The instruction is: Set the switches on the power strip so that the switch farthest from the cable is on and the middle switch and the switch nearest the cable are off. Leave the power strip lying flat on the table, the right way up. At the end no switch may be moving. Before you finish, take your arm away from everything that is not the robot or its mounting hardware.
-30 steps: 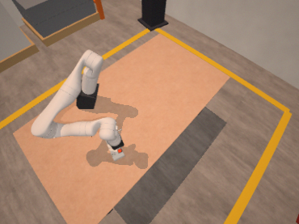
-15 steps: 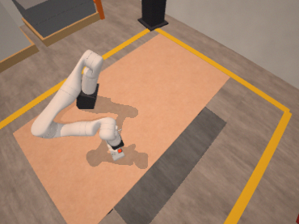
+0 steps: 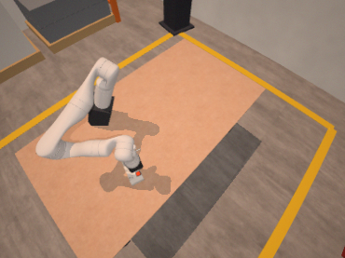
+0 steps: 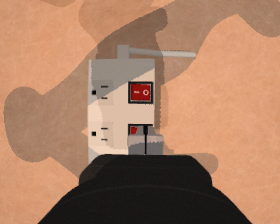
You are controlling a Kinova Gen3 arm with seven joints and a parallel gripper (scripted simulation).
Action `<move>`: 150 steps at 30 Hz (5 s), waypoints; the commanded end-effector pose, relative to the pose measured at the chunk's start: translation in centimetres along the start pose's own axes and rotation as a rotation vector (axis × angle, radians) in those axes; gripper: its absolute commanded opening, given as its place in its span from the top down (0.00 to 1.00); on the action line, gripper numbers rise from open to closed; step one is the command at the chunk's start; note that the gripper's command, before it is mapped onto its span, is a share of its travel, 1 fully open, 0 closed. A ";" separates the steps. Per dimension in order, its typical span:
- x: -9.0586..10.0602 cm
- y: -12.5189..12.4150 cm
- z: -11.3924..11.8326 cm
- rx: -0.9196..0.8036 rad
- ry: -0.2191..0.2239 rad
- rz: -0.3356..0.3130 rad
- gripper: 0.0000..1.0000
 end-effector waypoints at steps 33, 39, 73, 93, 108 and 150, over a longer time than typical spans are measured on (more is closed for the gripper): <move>3.8 0.0 0.0 -0.001 -0.001 0.000 1.00; 3.8 0.0 0.0 -0.001 -0.001 0.000 1.00; 13.8 0.0 0.0 -0.001 -0.001 0.000 0.00; 13.8 0.0 0.0 -0.001 -0.001 0.000 0.00; 13.8 0.0 0.0 -0.001 -0.001 0.000 0.00; 13.8 0.0 0.0 -0.001 -0.001 0.000 0.00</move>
Point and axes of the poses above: the point where the finger pads meet when closed, its own x axis back along the fingers, its own z axis across the jaws, y = z × x, the point moved 9 cm from there along x, back along the fingers, and after that the axes turned 3 degrees about -x, right-handed, at the moved point
